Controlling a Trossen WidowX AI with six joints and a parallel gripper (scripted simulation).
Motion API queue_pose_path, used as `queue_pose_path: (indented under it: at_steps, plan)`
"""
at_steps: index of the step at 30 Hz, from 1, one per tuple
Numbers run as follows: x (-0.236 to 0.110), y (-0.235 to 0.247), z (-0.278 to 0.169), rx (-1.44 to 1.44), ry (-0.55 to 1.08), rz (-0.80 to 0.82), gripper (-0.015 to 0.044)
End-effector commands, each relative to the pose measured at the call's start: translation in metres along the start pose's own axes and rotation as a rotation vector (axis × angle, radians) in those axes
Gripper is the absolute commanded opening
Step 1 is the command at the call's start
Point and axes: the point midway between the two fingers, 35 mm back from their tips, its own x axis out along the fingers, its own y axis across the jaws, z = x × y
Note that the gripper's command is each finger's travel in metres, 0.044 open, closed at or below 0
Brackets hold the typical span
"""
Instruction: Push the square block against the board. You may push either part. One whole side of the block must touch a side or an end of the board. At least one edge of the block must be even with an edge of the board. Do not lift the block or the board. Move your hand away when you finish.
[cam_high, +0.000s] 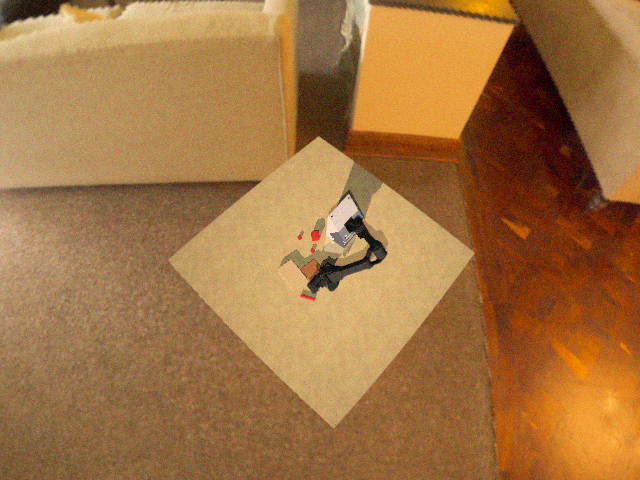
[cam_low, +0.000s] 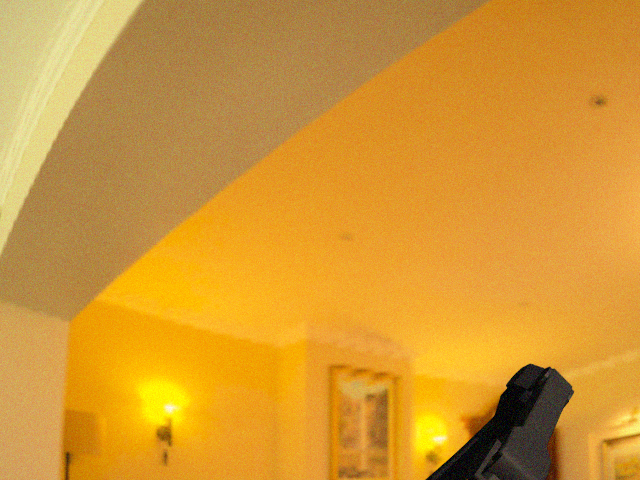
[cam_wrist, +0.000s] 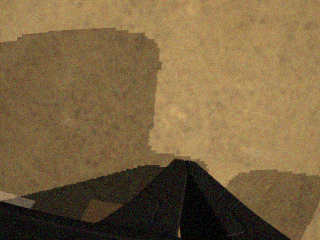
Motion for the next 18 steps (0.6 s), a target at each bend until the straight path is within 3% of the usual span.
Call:
queue_pose_path:
  at_steps: [1, 8, 12, 18]
  plan:
    - [-0.003, -0.003, 0.010, -0.006, 0.000, -0.010, 0.0000]
    - [-0.003, -0.001, 0.009, -0.003, 0.000, -0.002, 0.0000]
    - [-0.055, 0.000, 0.008, -0.006, 0.003, -0.010, 0.0000]
    - [-0.058, 0.000, 0.008, -0.006, 0.003, -0.010, 0.0000]
